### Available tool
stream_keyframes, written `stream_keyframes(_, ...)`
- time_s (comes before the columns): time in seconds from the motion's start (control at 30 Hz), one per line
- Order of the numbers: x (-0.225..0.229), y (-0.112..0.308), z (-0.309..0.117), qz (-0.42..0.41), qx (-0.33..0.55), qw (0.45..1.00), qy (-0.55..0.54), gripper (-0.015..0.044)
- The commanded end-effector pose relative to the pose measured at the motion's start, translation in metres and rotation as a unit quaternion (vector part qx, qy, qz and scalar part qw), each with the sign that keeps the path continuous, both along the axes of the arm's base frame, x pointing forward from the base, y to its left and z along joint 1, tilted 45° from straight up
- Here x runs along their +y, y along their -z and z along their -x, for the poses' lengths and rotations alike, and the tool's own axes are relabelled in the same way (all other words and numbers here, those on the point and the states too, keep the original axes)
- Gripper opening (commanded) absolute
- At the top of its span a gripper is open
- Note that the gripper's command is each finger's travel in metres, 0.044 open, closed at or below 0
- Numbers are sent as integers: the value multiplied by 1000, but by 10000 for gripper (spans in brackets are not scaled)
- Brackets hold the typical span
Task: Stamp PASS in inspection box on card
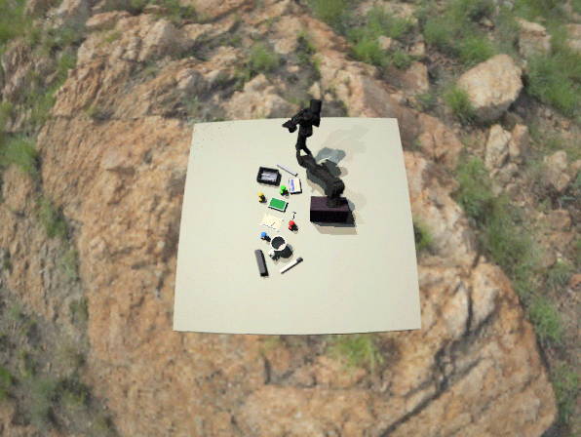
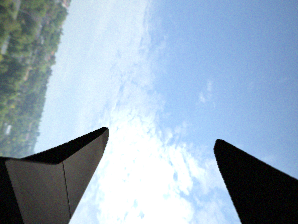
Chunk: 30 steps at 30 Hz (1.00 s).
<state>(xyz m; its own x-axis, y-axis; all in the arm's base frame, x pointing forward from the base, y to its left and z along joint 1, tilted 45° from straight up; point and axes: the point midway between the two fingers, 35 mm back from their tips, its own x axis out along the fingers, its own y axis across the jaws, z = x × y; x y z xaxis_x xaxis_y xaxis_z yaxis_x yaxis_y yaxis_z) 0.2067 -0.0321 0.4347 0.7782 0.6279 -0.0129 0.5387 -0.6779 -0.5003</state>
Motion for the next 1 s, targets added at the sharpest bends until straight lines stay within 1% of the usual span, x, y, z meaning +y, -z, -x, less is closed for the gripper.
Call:
stream_keyframes(0.0,1,0,2,-2,3,1000,0,374)
stream_keyframes(0.07,7,-3,16,-18,22,1000,7,321)
stream_keyframes(0.2,31,-10,48,-49,64,994,79,221)
stream_keyframes(0.3,53,-7,61,-74,97,983,137,221)
stream_keyframes(0.4,77,1,64,-103,130,966,199,221)
stream_keyframes(0.6,114,36,43,-174,192,906,333,221)
stream_keyframes(0.77,125,80,8,-248,238,827,445,221)
stream_keyframes(0.97,108,144,-39,-349,268,691,574,221)
